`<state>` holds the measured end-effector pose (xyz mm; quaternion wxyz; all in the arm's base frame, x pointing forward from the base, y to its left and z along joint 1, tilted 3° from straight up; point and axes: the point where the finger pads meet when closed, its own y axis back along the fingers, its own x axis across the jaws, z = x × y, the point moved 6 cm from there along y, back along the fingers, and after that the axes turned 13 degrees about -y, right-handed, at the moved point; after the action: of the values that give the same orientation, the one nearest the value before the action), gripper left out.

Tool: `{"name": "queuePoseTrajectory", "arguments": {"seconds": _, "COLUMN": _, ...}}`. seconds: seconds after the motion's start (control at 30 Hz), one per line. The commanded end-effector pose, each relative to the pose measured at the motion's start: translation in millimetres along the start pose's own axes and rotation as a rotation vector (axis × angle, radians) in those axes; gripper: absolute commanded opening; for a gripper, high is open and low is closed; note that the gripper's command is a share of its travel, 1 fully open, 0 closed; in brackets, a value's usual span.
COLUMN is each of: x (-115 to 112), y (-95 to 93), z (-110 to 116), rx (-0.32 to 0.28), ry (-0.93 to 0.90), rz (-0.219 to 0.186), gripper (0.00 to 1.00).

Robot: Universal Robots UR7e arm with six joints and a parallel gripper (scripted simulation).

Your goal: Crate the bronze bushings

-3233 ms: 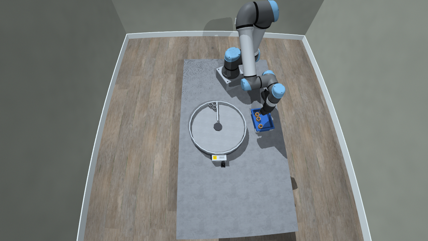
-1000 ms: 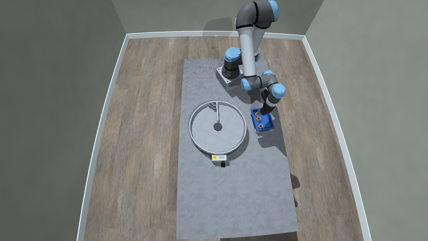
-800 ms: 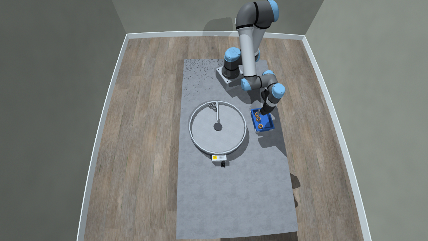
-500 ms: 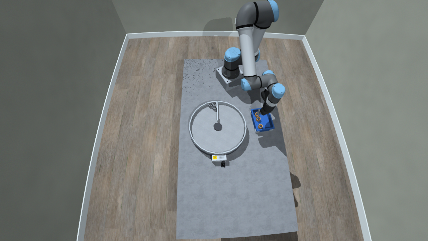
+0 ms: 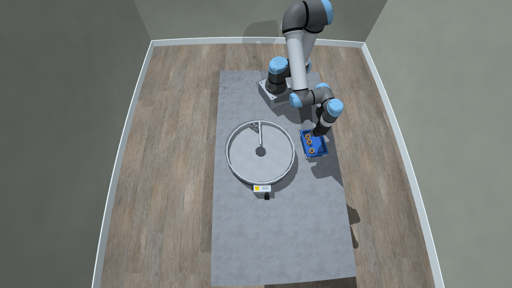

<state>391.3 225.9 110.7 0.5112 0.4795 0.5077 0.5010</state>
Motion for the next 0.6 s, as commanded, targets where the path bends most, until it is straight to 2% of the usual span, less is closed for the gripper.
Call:
{"name": "queuePoseTrajectory", "arguments": {"seconds": 0.0, "x": 0, "y": 0.5, "z": 0, "rx": 0.000, "ry": -0.005, "rz": -0.001, "gripper": 1.00}}
{"name": "queuePoseTrajectory", "arguments": {"seconds": 0.1, "x": 0, "y": 0.5, "z": 0, "rx": 0.000, "ry": -0.005, "rz": -0.001, "gripper": 1.00}}
{"name": "queuePoseTrajectory", "arguments": {"seconds": 0.27, "x": 9, "y": 15.3, "z": 3, "rx": 0.001, "ry": -0.201, "rz": -0.001, "gripper": 1.00}}
{"name": "queuePoseTrajectory", "arguments": {"seconds": 0.57, "x": 9, "y": 15.3, "z": 3, "rx": 0.001, "ry": -0.201, "rz": -0.001, "gripper": 1.00}}
